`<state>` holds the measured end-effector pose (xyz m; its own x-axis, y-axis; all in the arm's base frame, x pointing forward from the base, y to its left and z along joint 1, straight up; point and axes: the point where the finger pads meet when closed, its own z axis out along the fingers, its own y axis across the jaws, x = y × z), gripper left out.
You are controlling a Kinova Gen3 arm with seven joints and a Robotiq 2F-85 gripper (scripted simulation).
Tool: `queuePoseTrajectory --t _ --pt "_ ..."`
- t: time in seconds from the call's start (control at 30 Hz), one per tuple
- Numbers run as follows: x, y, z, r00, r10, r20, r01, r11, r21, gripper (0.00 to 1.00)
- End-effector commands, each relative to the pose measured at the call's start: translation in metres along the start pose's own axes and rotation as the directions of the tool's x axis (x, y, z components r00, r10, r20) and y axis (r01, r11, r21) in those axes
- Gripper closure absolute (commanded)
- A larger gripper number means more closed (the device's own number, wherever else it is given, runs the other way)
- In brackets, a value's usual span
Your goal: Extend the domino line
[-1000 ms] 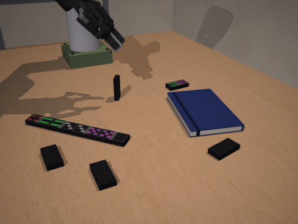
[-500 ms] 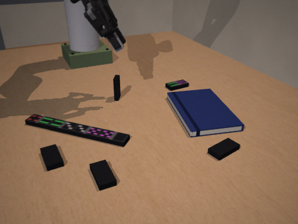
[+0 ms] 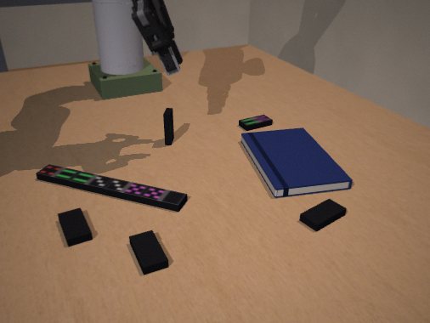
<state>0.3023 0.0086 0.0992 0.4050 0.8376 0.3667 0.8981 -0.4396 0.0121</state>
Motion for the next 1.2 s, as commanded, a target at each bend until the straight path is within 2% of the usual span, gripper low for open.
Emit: queuePoseTrajectory --t 0.0,0.37,0.43,0.93,1.0,1.17 --pt "0.0014 -0.0006 0.0004 0.999 -0.002 0.047 0.002 1.0 0.007 0.51" --pt "0.0036 -0.0002 0.0017 0.987 -0.008 0.159 0.007 1.0 0.011 0.51" --pt "0.0036 -0.0002 0.0017 0.987 -0.008 0.159 0.007 1.0 0.011 0.51" --pt "0.0062 0.0004 0.0033 0.955 -0.018 0.296 0.013 1.0 0.017 0.51" --pt "0.0062 0.0004 0.0033 0.955 -0.018 0.296 0.013 1.0 0.017 0.51" --pt "0.0071 0.0005 0.0036 0.942 -0.02 0.336 0.015 1.0 0.018 0.51"
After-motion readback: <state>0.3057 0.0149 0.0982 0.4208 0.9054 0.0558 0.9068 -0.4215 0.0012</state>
